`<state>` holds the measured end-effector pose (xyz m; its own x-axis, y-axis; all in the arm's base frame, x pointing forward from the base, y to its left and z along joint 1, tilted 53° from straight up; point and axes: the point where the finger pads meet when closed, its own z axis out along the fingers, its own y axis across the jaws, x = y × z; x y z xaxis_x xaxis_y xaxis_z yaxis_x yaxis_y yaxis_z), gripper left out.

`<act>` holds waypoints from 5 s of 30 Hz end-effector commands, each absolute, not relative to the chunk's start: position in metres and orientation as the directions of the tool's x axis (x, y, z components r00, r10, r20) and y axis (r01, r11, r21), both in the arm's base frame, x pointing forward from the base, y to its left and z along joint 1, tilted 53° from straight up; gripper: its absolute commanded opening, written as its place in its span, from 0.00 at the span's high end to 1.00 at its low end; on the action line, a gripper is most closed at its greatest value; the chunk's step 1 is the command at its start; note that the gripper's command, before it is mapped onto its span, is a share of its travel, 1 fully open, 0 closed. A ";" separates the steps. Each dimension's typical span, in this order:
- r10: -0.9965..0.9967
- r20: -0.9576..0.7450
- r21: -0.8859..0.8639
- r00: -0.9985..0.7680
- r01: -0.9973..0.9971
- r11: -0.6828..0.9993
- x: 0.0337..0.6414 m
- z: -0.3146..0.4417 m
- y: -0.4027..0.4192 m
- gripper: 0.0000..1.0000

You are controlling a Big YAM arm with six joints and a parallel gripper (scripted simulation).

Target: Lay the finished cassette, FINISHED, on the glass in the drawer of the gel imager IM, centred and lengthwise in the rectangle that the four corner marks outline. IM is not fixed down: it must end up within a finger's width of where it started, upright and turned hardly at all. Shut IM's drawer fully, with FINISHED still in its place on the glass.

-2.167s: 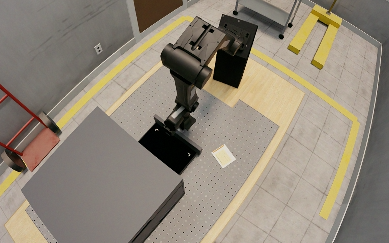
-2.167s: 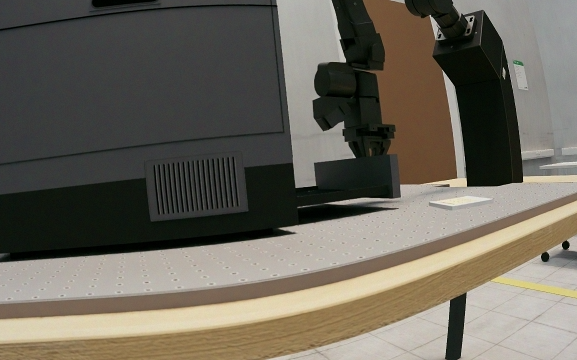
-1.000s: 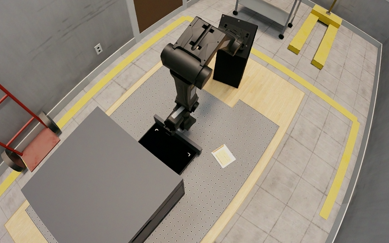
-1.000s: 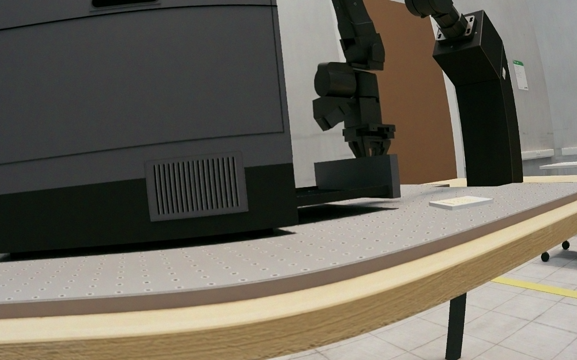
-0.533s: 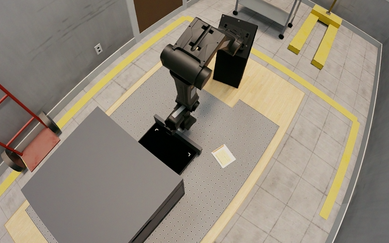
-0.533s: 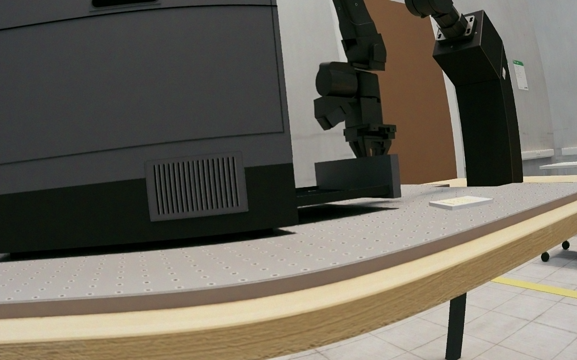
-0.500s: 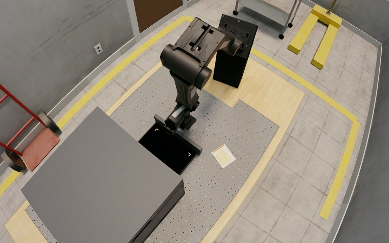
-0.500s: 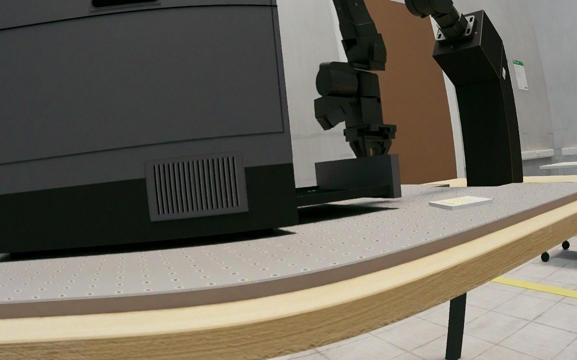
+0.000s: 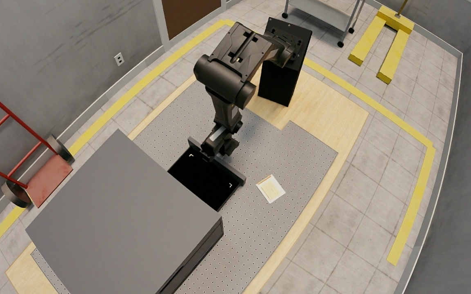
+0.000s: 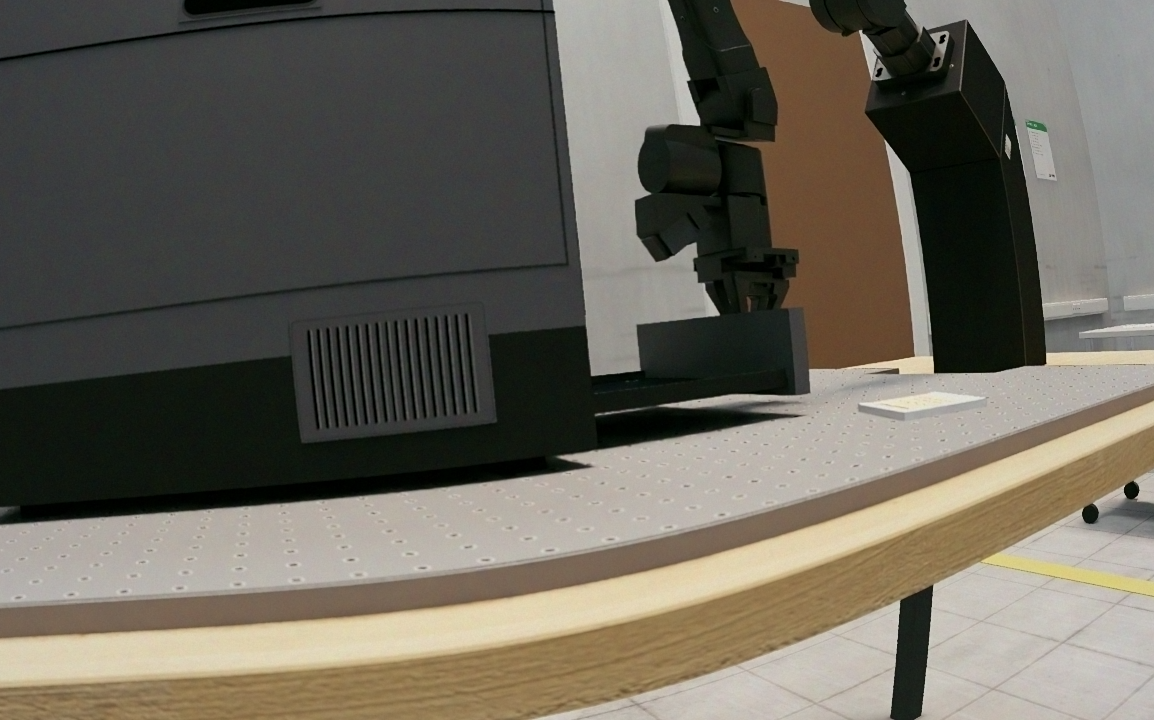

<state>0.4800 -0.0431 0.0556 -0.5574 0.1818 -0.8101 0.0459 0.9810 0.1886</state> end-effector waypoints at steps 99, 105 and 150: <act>0.188 -0.747 0.201 -0.638 0.053 0.978 0.443 0.011 -0.029 0.92; 0.185 -0.748 0.199 -0.638 0.050 0.979 0.447 0.015 -0.030 0.92; 0.186 -0.775 0.189 -0.604 0.059 0.980 0.455 0.055 -0.047 0.74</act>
